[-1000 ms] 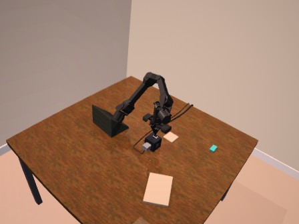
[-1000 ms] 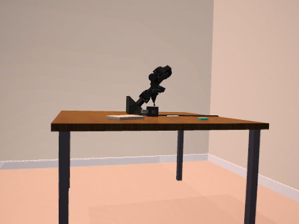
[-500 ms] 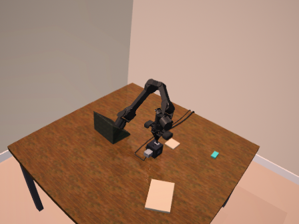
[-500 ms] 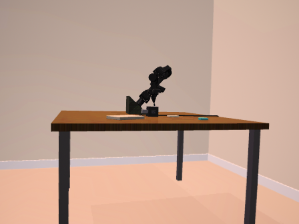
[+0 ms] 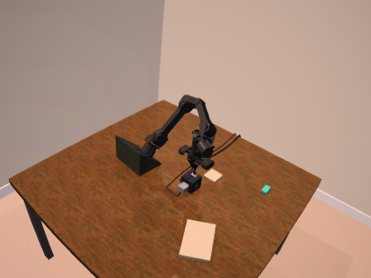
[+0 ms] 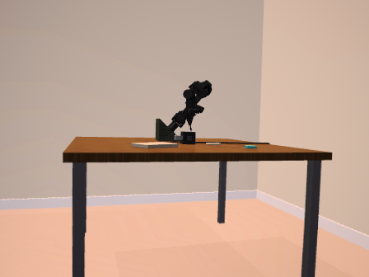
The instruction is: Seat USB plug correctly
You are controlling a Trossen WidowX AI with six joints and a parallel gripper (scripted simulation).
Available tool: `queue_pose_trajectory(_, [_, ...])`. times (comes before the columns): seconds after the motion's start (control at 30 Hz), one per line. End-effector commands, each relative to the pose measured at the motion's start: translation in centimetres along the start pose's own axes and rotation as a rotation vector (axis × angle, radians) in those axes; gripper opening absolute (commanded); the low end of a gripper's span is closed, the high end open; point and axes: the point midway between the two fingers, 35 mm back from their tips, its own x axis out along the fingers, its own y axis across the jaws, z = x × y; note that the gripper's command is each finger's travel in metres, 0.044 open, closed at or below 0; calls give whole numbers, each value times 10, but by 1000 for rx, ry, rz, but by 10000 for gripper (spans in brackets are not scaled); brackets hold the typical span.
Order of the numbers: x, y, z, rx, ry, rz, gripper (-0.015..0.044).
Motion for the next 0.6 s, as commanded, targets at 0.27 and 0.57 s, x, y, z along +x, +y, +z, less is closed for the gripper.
queue_pose_trajectory(0.27, [-8,0,-1,-2,3,3,0])
queue_pose_trajectory(0.57, [-14,0,-1,-2,3,3,0])
